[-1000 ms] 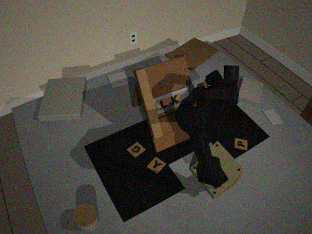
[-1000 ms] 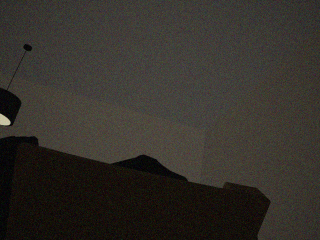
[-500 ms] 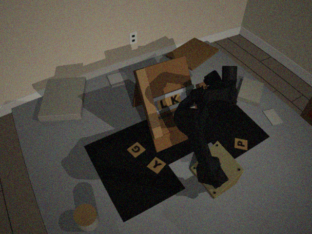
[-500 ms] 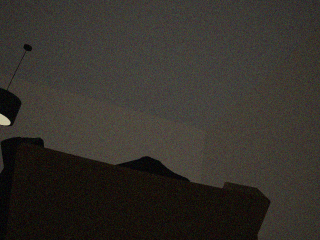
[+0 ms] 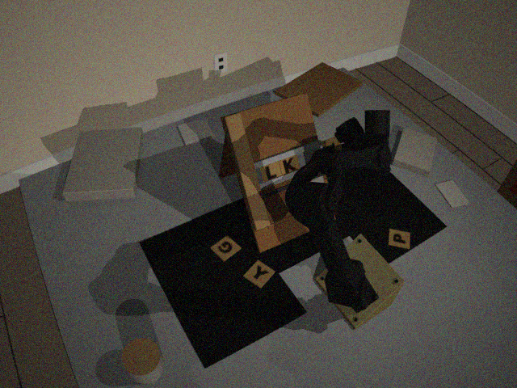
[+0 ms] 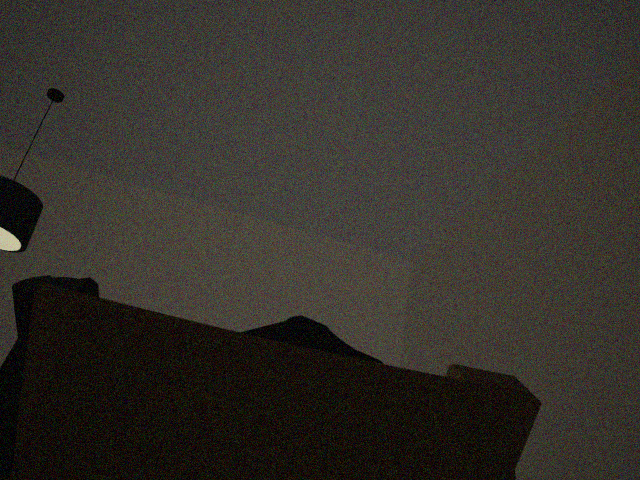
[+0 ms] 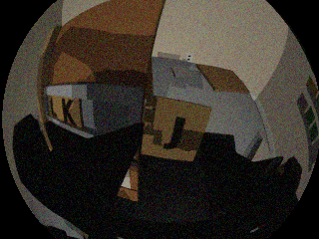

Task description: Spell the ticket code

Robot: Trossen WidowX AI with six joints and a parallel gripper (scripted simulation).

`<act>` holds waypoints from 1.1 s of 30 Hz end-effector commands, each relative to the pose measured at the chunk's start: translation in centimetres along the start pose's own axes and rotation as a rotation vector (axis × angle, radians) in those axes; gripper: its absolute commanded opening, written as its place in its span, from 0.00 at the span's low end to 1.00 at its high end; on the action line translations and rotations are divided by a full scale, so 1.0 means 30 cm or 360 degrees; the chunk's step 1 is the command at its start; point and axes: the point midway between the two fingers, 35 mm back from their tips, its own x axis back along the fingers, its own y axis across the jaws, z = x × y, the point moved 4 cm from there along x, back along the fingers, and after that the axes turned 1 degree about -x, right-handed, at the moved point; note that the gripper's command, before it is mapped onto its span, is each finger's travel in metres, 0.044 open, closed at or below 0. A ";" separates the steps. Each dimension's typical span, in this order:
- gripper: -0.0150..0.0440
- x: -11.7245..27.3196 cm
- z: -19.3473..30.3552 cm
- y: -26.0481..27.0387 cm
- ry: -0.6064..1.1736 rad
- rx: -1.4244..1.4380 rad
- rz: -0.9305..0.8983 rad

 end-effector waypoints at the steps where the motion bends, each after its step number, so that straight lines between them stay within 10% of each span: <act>1: 0.25 -0.003 0.008 0.008 0.0009 -0.0013 0.0001; 33: 0.25 -0.004 0.008 0.061 0.0009 -0.0014 0.0000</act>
